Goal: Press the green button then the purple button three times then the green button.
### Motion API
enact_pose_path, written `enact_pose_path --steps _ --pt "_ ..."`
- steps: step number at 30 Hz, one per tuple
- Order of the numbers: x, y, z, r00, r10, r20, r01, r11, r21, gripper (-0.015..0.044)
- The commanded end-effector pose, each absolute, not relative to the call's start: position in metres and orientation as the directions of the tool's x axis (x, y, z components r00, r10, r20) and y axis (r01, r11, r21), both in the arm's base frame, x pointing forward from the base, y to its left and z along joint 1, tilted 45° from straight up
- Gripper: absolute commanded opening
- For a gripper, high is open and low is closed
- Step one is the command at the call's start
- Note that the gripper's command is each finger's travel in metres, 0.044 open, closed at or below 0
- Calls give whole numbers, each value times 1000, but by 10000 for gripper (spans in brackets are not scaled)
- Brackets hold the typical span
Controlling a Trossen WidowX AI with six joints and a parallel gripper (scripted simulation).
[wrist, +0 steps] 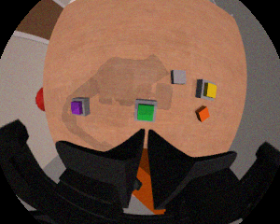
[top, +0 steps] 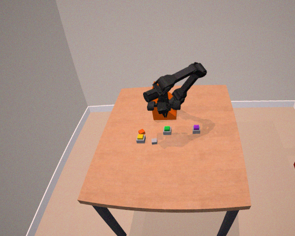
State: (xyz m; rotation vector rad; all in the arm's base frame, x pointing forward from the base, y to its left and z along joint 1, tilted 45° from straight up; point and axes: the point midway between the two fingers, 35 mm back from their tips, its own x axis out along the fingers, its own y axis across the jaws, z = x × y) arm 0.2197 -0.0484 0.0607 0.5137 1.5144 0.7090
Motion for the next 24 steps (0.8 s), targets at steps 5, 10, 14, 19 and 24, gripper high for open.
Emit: enact_pose_path --steps 5,10,14,19,24 --pt "223 19 135 -67 691 -720 -93 714 694 20" --pt "196 74 189 -68 714 -696 -91 691 718 20" --pt "195 76 191 -69 716 -695 -91 689 719 20" --pt "193 107 160 -79 705 -705 -101 698 709 20" --pt "190 120 149 -83 705 -705 -105 697 709 20"
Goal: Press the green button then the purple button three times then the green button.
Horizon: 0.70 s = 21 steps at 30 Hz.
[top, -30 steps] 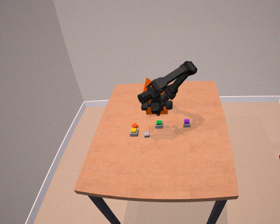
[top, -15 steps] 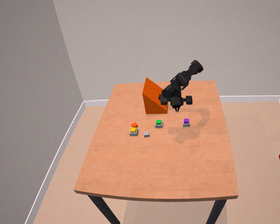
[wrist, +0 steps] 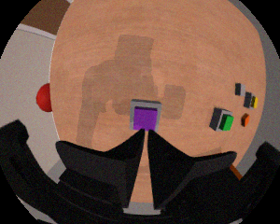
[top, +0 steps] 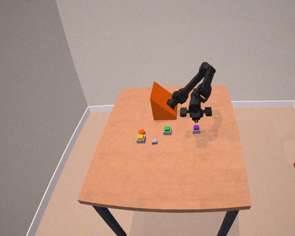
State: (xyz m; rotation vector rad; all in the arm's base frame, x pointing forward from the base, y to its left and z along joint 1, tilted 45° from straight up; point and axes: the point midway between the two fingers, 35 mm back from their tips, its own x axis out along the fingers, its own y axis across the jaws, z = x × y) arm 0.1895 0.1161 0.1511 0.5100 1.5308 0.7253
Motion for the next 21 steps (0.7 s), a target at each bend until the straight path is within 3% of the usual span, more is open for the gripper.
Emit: enact_pose_path --steps 1,21 --pt "190 121 148 -83 705 -705 -105 697 709 20" --pt "187 143 127 -83 705 -704 -105 696 710 20"
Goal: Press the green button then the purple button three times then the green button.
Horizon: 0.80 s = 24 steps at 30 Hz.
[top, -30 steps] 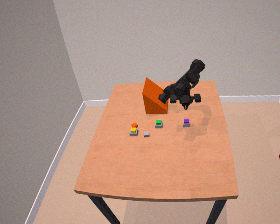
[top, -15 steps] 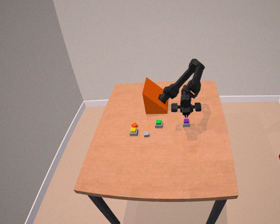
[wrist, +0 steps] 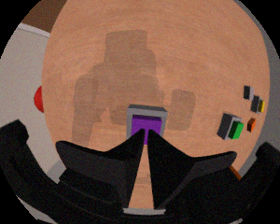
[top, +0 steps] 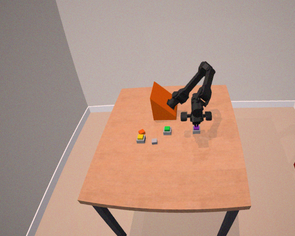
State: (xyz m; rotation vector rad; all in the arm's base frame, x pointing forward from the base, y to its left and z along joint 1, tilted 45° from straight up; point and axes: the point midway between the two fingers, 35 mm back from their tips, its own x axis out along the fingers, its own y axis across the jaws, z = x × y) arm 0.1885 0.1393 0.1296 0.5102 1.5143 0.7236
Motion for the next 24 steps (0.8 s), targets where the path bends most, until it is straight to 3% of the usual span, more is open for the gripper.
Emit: enact_pose_path --steps 1,24 --pt "187 143 126 -83 706 -704 -105 696 710 20" --pt "190 125 143 -83 703 -706 -106 698 708 20"
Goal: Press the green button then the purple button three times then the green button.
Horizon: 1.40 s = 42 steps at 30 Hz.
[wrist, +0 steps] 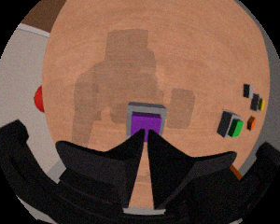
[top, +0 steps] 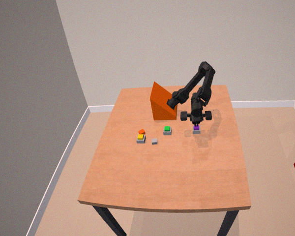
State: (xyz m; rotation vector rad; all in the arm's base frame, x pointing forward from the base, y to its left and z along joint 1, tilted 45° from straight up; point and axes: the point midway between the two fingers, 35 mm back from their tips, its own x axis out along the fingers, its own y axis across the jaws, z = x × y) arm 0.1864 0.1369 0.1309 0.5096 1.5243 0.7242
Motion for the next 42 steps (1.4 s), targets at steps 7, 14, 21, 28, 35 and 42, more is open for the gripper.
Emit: enact_pose_path --steps 7,14,21,28,35,42 --pt "190 121 148 -83 704 -705 -105 697 709 20" --pt "190 129 140 -83 704 -705 -105 698 709 20" --pt "189 137 132 -83 704 -705 -105 697 709 20" --pt "187 143 126 -83 706 -704 -105 696 710 20" --pt "187 143 126 -83 706 -704 -105 696 710 20" --pt "187 143 126 -83 706 -704 -105 696 710 20"
